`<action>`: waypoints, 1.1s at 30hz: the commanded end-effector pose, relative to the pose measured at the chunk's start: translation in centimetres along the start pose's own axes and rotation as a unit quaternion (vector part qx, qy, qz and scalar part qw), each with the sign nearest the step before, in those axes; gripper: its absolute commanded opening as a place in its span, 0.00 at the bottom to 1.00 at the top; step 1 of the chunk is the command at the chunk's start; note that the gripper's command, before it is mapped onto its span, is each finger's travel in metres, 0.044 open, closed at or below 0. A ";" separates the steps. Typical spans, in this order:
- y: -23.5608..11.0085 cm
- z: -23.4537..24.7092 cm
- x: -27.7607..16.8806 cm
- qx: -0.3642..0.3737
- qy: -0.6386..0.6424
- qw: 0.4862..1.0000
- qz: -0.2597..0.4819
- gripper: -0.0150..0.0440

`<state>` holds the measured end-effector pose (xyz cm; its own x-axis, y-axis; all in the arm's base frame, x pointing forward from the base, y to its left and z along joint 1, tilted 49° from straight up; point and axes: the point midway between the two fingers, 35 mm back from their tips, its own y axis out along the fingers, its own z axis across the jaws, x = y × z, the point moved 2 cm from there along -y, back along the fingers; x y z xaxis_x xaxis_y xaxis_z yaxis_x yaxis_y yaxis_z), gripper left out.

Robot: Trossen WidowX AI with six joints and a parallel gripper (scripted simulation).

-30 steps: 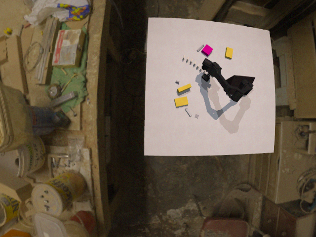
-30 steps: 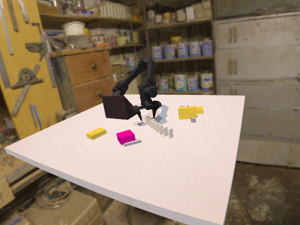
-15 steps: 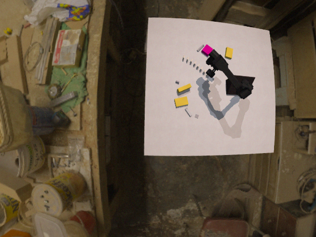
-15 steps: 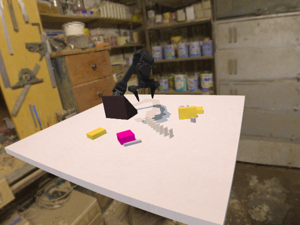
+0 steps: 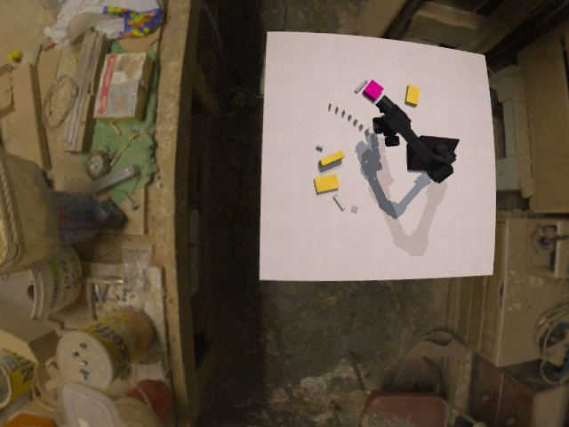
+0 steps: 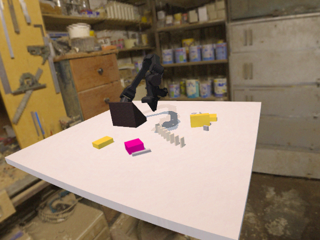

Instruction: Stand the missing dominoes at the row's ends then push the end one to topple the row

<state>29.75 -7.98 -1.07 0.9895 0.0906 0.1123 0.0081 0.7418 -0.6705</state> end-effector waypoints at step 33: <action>3.1 1.7 -1.7 0.006 -0.371 0.929 -0.002 0.25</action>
<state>27.86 -4.73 -2.10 0.6222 0.5172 0.5877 0.0036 0.7488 -0.6628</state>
